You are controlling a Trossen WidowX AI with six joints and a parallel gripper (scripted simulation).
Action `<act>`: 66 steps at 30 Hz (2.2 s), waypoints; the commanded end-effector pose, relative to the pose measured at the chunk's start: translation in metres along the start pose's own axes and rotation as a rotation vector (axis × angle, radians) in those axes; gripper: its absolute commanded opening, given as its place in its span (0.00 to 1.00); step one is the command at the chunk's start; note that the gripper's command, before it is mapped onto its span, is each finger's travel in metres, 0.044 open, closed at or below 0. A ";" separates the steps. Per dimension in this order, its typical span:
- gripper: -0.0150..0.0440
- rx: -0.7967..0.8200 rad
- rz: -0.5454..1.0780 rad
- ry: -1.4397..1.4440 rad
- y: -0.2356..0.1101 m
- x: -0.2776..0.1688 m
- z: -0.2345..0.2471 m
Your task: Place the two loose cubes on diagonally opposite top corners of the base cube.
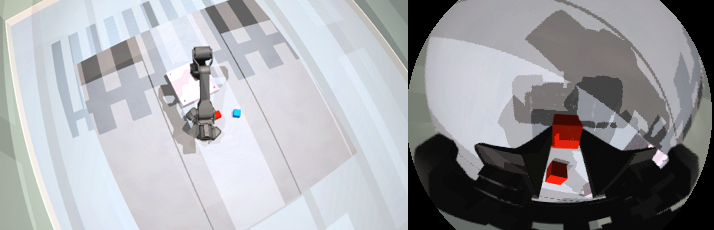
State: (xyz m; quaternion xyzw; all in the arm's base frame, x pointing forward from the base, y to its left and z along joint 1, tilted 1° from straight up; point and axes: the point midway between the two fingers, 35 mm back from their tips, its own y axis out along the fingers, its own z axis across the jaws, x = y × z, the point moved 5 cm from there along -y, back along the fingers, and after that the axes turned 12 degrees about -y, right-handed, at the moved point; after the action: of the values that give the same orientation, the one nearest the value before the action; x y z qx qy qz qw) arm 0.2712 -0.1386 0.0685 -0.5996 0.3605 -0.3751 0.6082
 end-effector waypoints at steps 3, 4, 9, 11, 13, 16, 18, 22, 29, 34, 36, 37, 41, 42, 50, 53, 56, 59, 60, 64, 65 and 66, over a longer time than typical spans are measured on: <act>0.43 0.000 0.006 0.006 -0.009 0.001 0.001; 0.43 0.000 0.006 0.006 -0.012 0.001 0.001; 0.43 0.000 0.006 0.006 -0.027 0.003 0.003; 0.43 0.000 0.006 0.006 -0.033 0.003 0.003; 0.43 0.000 0.006 0.006 -0.039 0.004 0.003; 0.43 0.000 0.006 0.006 -0.049 0.004 0.003; 0.43 0.000 0.006 0.006 -0.055 0.004 0.004; 0.43 0.000 0.006 0.006 -0.068 0.004 0.003; 0.43 0.000 0.006 0.006 -0.090 0.002 0.002; 0.43 0.000 0.006 0.006 -0.106 0.000 0.001; 0.43 0.000 0.006 0.006 -0.108 0.000 0.001; 0.43 0.000 0.006 0.006 -0.108 0.000 0.001; 0.43 0.001 0.008 0.002 -0.107 -0.003 0.004; 0.43 0.001 0.009 0.000 -0.107 -0.004 0.006; 0.43 0.003 0.024 -0.020 -0.102 -0.021 0.024; 0.43 0.004 0.029 -0.028 -0.100 -0.028 0.031; 0.43 0.004 0.034 -0.035 -0.098 -0.034 0.036; 0.43 0.003 0.035 -0.033 -0.097 -0.039 0.041; 0.43 0.003 0.036 -0.032 -0.096 -0.041 0.042; 0.43 0.003 0.038 -0.029 -0.094 -0.048 0.049; 0.43 0.003 0.039 -0.028 -0.094 -0.050 0.051; 0.43 0.003 0.040 -0.027 -0.093 -0.052 0.053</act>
State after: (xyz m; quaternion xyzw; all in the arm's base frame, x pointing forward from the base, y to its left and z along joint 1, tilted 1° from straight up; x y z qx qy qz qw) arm 0.2907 -0.0769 0.1661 -0.5989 0.3580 -0.3568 0.6212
